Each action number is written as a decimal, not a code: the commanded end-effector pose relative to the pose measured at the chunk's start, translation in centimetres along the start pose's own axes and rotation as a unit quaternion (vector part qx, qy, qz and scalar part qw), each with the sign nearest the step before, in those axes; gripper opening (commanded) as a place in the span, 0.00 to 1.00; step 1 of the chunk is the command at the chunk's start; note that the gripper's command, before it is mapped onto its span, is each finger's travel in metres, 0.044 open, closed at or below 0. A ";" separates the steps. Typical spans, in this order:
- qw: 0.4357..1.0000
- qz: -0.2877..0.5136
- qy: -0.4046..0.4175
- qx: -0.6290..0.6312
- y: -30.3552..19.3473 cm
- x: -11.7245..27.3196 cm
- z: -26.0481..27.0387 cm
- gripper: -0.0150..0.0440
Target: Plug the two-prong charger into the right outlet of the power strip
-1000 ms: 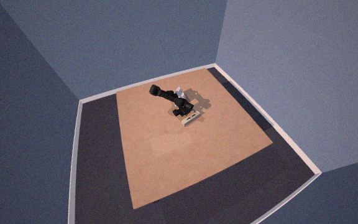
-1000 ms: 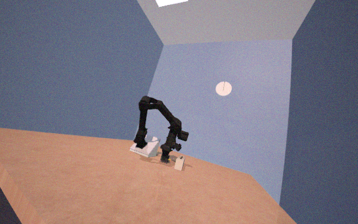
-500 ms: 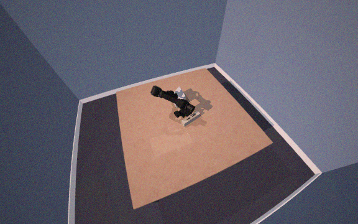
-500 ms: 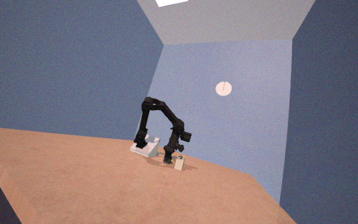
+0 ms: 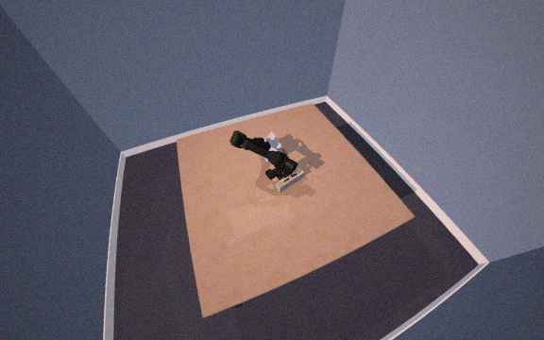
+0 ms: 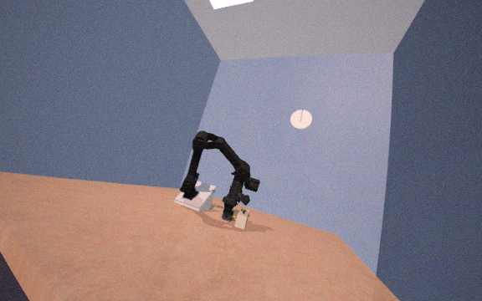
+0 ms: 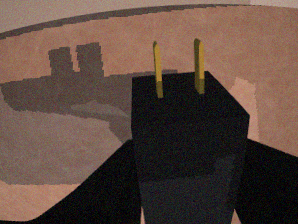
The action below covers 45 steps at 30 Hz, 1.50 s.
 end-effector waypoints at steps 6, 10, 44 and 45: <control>1.000 -0.002 -0.001 0.002 0.2 0.0 0.0 0.25; 1.000 -0.002 -0.001 0.002 0.3 0.0 0.0 0.25; 1.000 -0.002 -0.001 0.002 0.9 0.1 0.2 0.25; 1.000 -0.002 -0.001 0.002 0.9 0.1 0.2 0.25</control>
Point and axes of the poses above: the point midway between the two fingers, 35 mm back from their tips, its own x axis back along the fingers, its own z axis across the jaws, y = z × x, the point moved 9 cm from there along x, back along the fingers, and after that the axes turned 14 degrees about -x, right-handed, at the moved point
